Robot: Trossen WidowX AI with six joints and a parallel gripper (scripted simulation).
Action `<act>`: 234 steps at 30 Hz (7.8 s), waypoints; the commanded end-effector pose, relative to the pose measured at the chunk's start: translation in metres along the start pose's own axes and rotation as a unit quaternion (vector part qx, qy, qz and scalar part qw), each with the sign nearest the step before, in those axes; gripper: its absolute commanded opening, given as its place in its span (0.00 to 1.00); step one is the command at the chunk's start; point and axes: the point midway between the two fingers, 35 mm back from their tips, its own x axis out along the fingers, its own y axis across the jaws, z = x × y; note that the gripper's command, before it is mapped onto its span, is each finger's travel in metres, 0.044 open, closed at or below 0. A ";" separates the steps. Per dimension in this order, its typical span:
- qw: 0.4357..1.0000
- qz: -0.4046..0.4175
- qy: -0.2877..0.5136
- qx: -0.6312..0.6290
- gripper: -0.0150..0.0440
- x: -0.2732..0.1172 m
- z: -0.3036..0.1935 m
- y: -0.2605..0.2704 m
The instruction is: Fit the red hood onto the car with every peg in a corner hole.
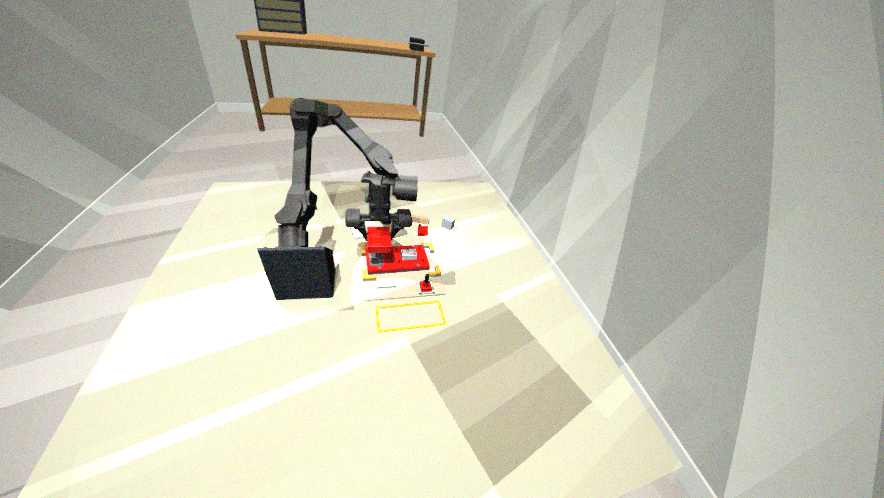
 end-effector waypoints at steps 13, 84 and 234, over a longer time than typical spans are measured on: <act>0.990 -0.001 0.001 0.141 0.25 -0.002 0.002 -0.019; 0.727 -0.008 -0.002 0.687 0.25 0.032 0.007 -0.100; 0.729 -0.006 -0.002 0.684 1.00 -0.009 0.009 -0.101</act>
